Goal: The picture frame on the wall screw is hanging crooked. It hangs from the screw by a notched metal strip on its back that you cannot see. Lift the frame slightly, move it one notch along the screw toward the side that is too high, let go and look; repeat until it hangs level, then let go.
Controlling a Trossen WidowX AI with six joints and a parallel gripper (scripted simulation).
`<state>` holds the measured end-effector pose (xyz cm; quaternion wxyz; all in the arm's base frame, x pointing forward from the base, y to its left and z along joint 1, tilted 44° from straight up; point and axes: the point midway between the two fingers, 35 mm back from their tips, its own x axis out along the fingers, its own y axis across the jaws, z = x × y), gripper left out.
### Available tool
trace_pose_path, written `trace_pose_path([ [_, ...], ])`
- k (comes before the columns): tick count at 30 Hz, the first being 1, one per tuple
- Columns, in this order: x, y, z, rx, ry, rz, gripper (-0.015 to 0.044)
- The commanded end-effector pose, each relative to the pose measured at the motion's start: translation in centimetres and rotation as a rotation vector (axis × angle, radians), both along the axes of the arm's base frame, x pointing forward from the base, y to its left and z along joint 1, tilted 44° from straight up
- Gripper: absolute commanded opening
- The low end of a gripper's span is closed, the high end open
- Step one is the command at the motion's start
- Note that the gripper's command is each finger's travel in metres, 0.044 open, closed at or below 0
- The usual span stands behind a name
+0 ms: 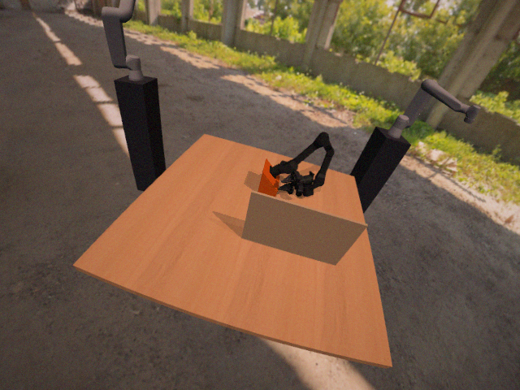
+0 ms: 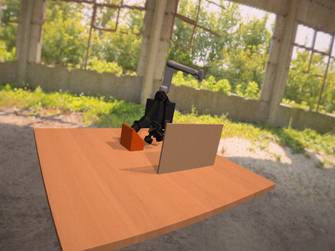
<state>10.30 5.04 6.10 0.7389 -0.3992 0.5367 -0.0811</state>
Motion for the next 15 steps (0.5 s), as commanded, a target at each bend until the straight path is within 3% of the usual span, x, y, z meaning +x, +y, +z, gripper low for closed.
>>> trace_pose_path([
  [1,0.0,0.0,0.0,0.011,-0.005,-0.008,0.0374],
  [3,0.4,0.4,-0.3,0.095,-0.047,-0.07,0.0321],
  [6,1.9,1.7,-0.7,0.375,-0.192,-0.287,0.026],
  [15,7.6,2.8,1.9,1.207,-0.644,-1.033,0.026],
])
